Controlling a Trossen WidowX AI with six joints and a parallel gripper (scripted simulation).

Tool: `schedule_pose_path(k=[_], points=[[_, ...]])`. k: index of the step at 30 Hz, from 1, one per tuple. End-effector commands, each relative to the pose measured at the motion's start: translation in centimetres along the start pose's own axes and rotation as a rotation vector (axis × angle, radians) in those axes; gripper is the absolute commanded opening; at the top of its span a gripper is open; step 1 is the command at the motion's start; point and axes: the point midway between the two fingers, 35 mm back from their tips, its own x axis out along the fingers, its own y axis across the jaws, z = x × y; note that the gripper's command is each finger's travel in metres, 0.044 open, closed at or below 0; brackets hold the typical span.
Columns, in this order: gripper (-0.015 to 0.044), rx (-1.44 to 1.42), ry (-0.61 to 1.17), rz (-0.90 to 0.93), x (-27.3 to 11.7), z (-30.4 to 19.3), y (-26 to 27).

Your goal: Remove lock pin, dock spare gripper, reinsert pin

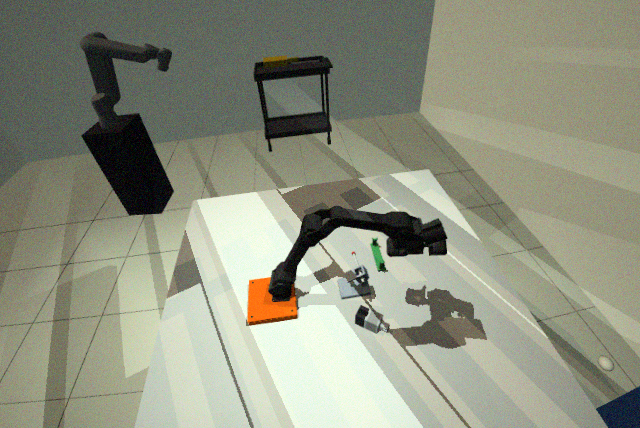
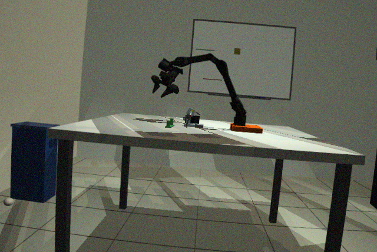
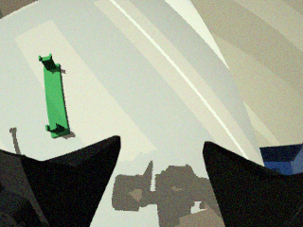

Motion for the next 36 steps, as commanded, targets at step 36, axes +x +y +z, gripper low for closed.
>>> schedule_pose_path(k=[36], points=[[0.0300, -0.328, 0.462, 0.446, 0.0, 1.4, 22.4]])
